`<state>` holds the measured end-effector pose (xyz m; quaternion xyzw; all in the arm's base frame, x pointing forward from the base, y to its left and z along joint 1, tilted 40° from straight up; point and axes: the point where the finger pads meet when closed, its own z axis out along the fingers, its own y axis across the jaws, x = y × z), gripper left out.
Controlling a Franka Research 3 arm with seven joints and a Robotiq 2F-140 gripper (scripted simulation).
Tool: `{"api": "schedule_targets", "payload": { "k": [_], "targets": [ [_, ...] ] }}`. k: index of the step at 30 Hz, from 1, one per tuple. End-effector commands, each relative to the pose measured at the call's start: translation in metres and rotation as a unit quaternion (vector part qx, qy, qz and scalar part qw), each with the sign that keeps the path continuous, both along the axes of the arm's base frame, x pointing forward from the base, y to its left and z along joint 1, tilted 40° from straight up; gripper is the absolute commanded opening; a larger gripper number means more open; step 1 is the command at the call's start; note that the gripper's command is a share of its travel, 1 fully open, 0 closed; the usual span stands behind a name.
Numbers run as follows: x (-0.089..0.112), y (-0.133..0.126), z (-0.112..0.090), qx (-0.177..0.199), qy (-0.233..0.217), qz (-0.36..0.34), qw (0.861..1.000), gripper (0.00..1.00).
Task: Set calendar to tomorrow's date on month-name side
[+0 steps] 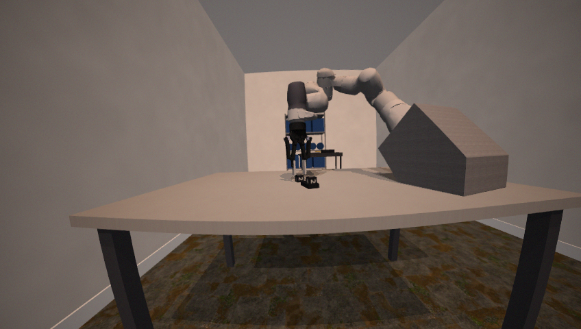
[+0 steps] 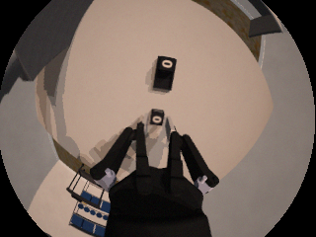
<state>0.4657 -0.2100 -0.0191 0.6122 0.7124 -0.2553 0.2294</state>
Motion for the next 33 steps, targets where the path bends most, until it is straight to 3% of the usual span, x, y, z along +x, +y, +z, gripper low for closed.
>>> {"api": "schedule_targets", "payload": {
  "k": [1, 14, 33],
  "targets": [
    [0.001, -0.004, -0.005, 0.0, -0.003, 0.0, 1.0, 0.29],
    [0.002, -0.014, -0.017, 0.0, -0.003, 0.0, 1.0, 0.29],
    [0.002, -0.015, -0.018, 0.0, -0.003, 0.0, 1.0, 0.29]
  ]
}}
